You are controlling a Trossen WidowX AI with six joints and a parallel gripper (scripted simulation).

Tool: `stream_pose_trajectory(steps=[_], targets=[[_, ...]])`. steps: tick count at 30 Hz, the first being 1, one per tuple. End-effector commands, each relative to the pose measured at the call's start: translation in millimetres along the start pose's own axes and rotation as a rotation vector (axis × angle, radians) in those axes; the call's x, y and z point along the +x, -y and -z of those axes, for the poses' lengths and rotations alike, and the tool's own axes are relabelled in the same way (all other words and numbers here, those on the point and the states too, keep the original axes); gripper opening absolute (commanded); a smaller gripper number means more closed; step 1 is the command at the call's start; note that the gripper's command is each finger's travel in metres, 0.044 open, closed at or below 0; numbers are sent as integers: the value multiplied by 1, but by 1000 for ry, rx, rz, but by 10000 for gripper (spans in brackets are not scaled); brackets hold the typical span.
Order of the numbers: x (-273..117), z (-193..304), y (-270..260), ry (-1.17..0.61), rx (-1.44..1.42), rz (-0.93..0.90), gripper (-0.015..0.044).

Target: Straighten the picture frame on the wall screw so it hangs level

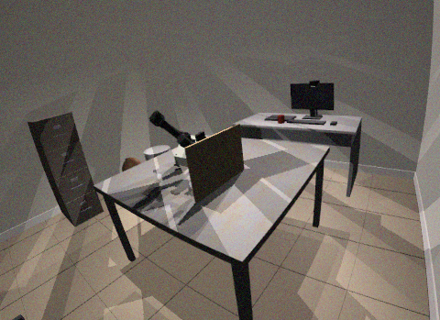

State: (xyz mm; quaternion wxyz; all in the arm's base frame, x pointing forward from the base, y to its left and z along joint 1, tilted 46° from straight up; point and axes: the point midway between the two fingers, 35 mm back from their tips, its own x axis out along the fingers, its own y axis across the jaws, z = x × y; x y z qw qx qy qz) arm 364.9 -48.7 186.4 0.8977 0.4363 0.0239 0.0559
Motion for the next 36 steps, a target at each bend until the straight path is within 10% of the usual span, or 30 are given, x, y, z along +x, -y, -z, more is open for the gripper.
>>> stream_pose_trajectory(steps=[1, 36], targets=[[2, -2, -1, 5, 0, -3, 260], [2, -2, -1, 5, 0, -3, 207]])
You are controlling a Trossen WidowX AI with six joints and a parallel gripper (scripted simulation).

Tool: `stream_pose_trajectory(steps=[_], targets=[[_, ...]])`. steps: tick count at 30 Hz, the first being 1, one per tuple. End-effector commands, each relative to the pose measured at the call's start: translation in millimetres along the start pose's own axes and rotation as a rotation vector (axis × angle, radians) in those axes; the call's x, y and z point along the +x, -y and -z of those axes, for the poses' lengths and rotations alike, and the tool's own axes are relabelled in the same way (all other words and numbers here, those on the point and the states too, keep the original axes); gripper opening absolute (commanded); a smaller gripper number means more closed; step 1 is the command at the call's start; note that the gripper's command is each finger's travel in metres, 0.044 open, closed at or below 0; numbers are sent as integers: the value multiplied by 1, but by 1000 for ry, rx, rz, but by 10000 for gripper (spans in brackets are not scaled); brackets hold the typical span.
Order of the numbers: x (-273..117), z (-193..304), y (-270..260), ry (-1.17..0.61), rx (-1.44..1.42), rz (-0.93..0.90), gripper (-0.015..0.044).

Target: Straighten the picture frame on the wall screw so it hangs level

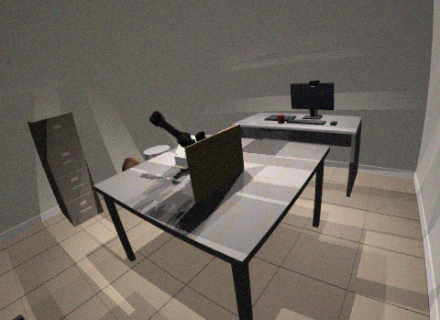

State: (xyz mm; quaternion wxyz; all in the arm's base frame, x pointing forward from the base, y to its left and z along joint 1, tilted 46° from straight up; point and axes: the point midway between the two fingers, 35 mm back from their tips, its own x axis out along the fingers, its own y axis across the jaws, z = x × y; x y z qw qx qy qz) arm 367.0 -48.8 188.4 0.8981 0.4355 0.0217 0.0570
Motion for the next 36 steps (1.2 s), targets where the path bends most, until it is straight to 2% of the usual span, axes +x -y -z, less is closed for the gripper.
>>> stream_pose_trajectory(steps=[1, 5, 11, 13, 36], targets=[[0, -1, 0, 2, 2, 1, 181], [0, -1, 0, 2, 2, 1, 76], [0, -1, 0, 2, 2, 1, 36], [0, -1, 0, 2, 2, 1, 0], [0, 0, -5, 2, 3, 0, 0]])
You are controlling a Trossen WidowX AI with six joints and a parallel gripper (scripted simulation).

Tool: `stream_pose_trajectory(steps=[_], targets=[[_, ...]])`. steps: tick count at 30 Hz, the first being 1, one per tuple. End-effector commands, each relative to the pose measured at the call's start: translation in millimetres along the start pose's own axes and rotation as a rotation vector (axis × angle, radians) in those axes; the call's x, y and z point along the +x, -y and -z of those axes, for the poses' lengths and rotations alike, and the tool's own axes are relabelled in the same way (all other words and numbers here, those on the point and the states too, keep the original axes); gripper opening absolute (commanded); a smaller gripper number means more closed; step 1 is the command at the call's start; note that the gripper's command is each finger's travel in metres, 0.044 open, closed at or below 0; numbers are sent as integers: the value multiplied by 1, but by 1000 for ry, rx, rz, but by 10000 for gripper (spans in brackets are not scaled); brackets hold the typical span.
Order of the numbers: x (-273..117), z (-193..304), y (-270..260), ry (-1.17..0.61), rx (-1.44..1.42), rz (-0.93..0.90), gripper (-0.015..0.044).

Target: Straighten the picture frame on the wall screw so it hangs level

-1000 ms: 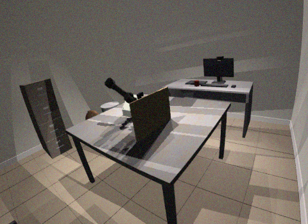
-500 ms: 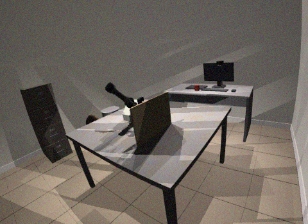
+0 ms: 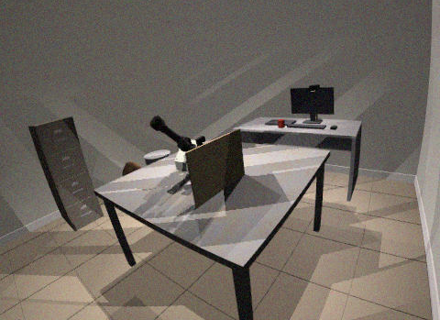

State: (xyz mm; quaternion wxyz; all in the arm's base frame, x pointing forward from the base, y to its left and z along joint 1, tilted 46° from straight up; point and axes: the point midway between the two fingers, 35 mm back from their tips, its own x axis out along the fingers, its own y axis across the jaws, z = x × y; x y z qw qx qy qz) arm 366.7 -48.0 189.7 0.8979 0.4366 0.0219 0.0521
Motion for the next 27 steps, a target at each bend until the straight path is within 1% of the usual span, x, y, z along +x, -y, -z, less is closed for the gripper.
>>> stream_pose_trajectory(steps=[1, 27], targets=[[0, 0, -4, -2, 0, -8, 0], [0, 0, -7, -2, 0, -8, 0]])
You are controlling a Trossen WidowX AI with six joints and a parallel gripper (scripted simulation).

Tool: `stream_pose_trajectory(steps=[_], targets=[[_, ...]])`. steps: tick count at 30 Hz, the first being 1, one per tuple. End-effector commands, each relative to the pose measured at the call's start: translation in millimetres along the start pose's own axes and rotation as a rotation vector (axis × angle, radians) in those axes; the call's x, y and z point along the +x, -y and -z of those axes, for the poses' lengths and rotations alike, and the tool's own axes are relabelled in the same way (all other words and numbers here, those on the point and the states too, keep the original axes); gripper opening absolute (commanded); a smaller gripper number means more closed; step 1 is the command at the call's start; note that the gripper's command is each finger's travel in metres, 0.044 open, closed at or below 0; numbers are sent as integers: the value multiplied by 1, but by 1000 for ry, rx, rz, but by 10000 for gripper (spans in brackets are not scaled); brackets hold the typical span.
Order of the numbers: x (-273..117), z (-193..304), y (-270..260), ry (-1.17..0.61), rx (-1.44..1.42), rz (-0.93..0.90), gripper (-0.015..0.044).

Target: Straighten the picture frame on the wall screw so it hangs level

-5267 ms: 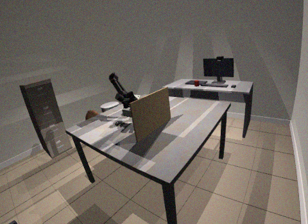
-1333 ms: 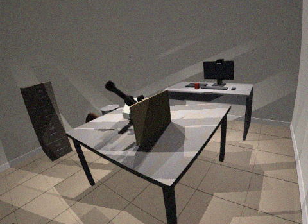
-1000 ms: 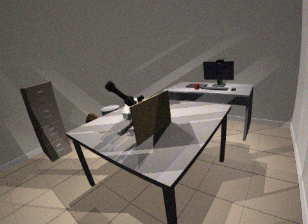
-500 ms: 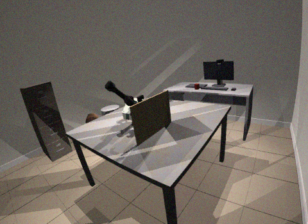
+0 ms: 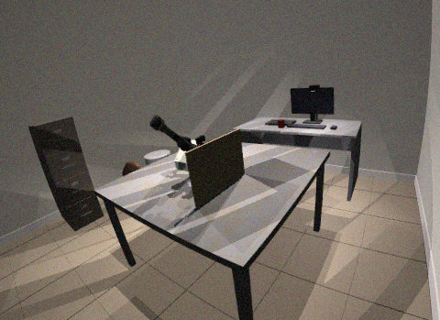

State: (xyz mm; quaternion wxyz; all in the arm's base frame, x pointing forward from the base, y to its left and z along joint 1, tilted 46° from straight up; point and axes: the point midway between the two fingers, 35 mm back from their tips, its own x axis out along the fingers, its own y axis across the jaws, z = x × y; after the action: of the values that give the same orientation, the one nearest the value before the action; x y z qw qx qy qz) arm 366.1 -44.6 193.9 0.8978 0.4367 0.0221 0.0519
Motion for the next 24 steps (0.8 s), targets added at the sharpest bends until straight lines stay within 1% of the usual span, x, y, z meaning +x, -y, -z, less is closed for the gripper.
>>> stream_pose_trajectory(steps=[1, 24], targets=[[0, 0, -2, -1, 0, -9, 0], [0, 2, -2, -1, 0, -9, 0]])
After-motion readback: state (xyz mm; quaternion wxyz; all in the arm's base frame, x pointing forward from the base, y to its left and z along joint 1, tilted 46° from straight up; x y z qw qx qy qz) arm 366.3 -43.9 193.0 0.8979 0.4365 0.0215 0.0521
